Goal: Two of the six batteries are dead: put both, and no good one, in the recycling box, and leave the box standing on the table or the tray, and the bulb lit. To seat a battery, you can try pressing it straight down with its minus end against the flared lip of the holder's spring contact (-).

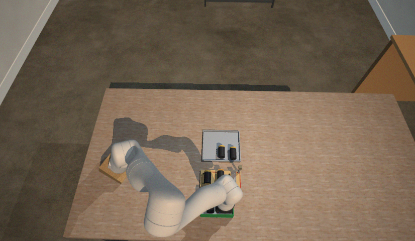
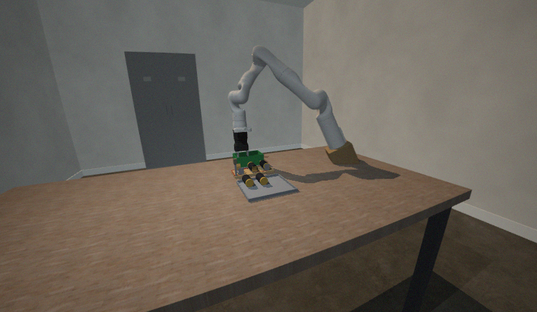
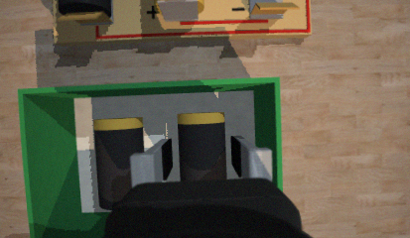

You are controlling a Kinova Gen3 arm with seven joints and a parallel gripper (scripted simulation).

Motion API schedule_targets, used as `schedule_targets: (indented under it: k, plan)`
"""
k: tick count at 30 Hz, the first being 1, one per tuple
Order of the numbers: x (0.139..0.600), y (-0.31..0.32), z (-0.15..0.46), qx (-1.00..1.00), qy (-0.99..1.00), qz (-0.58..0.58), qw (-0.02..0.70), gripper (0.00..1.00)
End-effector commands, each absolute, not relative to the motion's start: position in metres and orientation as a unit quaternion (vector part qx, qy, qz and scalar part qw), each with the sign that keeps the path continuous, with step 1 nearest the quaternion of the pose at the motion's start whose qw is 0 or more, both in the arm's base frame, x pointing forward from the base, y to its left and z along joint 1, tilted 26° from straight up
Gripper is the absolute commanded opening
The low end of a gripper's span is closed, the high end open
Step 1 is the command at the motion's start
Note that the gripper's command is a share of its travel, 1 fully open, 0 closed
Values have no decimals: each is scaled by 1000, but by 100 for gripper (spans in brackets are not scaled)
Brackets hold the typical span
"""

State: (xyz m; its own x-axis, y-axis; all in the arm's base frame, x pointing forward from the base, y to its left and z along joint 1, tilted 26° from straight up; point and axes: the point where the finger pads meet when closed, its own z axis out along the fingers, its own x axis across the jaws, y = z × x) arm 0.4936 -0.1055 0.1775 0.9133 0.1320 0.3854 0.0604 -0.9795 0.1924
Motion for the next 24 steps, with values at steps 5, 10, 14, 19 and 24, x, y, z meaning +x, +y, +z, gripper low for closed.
schedule_targets:
  k: [5,10,14,19,24]
  plan:
    - [490,-105,188,974,49,204,91,90]
    - [482,-102,205,974,49,204,91,90]
    - [475,-100,221,974,49,204,91,90]
    - [470,-98,232,974,49,204,91,90]
    - [464,-95,246,974,49,204,91,90]
